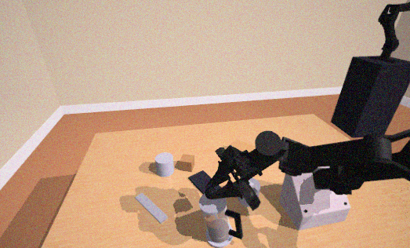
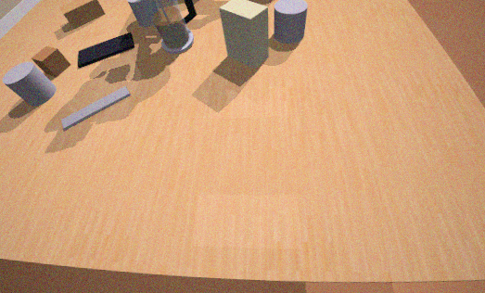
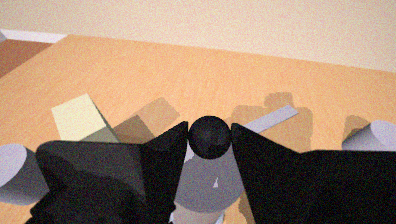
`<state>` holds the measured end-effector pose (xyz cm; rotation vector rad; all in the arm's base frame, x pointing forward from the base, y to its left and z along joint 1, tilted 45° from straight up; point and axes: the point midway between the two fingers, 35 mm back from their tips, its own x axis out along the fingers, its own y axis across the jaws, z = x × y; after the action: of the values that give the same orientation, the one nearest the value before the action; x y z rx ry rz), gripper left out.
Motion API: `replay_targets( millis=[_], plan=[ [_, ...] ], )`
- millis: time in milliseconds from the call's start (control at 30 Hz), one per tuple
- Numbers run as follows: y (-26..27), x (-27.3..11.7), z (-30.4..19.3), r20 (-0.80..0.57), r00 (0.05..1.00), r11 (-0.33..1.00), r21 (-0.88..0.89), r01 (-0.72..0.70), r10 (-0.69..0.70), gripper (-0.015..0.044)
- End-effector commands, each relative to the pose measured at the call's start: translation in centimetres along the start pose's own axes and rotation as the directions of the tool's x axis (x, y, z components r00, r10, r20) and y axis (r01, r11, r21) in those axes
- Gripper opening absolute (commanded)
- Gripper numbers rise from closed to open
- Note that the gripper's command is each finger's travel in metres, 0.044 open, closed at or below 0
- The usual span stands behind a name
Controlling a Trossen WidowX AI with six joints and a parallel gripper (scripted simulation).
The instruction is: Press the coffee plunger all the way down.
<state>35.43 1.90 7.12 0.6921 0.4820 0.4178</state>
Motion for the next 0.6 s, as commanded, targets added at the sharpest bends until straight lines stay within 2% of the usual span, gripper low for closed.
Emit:
replay_targets(
  millis=[0, 333, 567],
  plan=[
    [0.0, 0.0, 0.0, 0.000, 1.000, 1.000, 0.000, 0.000, 0.000, 0.0178],
    [0.0, 0.0, 0.0, 0.000, 1.000, 1.000, 0.000, 0.000, 0.000, 0.0440],
    [-0.2, -1.2, 1.3, -0.010, 1.000, 1.000, -0.001, 0.003, -0.003, 0.0440]
  ],
)
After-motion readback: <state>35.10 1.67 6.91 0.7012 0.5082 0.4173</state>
